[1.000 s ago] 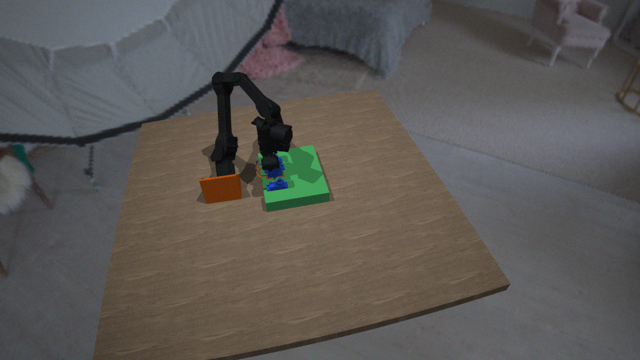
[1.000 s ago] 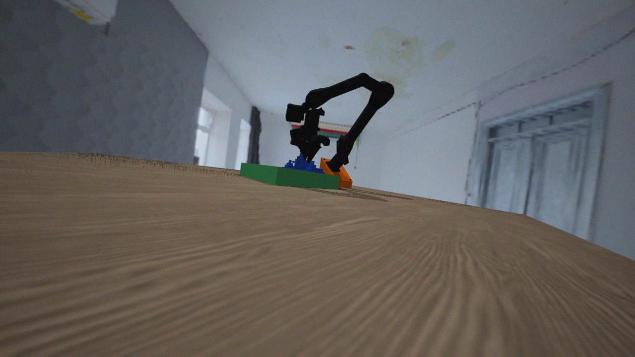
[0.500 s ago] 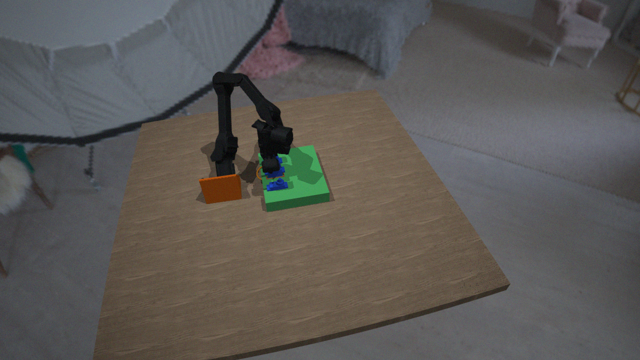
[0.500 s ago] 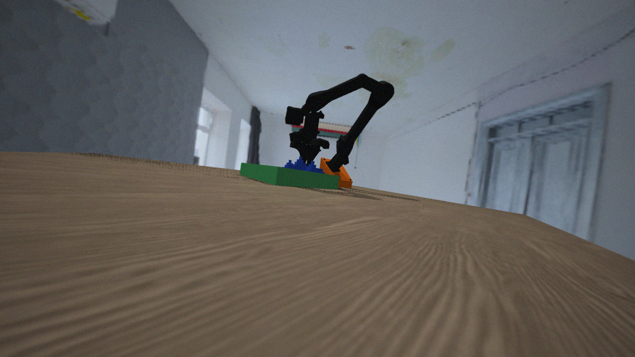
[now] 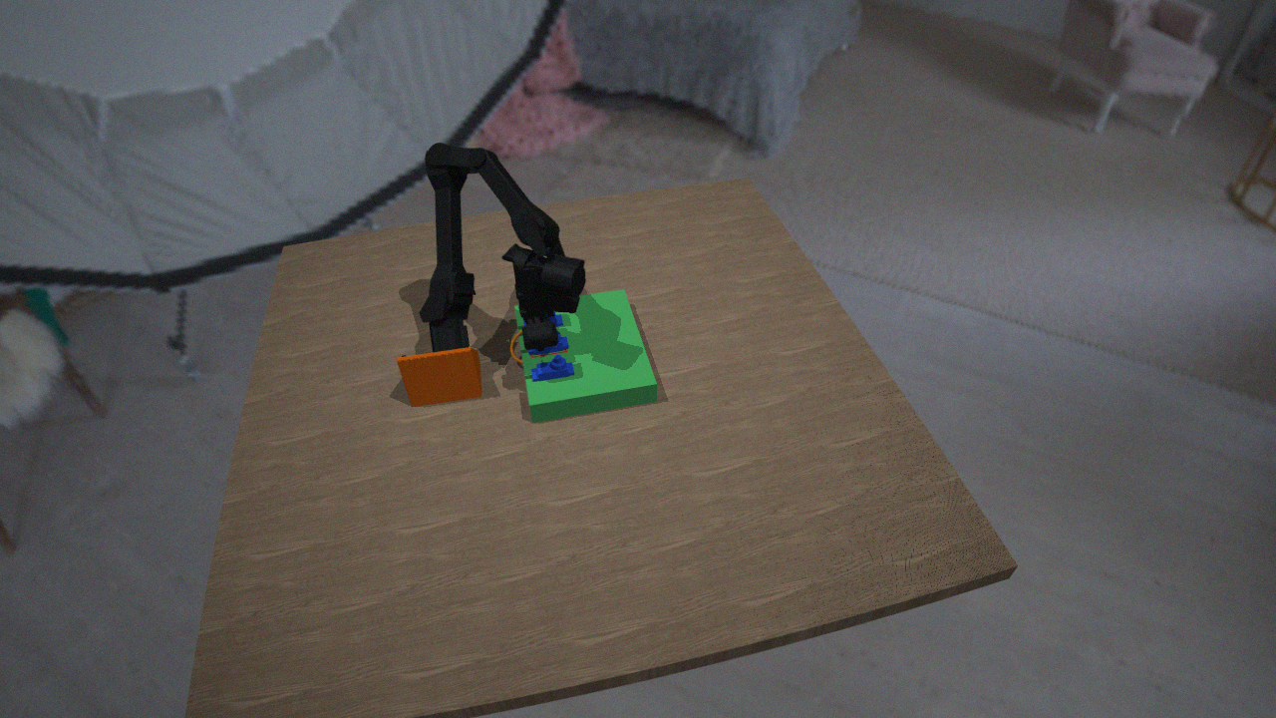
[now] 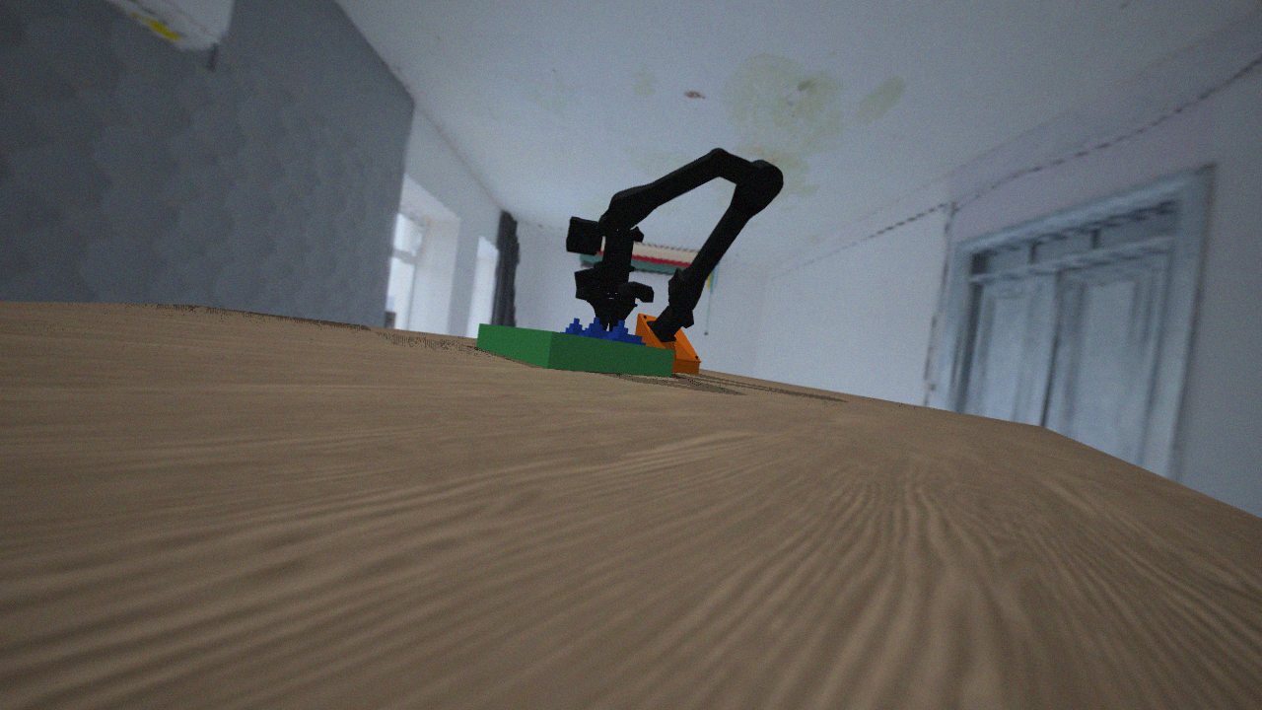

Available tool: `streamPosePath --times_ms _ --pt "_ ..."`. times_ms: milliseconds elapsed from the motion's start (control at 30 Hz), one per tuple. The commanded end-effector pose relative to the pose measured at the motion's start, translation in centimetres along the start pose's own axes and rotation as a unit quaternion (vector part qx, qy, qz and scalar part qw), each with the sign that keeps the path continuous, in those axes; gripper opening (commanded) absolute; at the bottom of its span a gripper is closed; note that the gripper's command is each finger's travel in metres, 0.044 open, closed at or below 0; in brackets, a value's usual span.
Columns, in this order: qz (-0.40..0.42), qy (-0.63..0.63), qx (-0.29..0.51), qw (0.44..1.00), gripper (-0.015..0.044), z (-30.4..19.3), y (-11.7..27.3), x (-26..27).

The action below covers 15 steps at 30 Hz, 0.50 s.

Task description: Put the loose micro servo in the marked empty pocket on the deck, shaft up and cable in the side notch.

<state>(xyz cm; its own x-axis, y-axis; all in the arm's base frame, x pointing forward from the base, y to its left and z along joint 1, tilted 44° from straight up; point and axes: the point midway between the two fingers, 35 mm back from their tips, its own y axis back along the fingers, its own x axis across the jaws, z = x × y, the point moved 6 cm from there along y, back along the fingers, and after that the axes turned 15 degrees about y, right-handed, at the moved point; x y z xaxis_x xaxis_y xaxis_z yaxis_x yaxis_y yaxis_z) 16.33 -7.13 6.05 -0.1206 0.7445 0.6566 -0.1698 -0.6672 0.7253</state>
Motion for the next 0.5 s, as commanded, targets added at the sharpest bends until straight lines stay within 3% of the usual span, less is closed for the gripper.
streamPosePath --times_ms 0,67,300,467 --pt "0.001 -0.001 -0.001 1.0 0.0 0.0 -0.4 0.0" --pt "0.001 -0.001 -0.001 1.0 0.0 0.0 -0.5 0.0" --pt "0.001 -0.001 -0.001 1.0 0.0184 0.0 -0.3 0.0" --pt "0.0 -0.002 -0.001 1.0 0.0187 0.0 1.7 0.0"
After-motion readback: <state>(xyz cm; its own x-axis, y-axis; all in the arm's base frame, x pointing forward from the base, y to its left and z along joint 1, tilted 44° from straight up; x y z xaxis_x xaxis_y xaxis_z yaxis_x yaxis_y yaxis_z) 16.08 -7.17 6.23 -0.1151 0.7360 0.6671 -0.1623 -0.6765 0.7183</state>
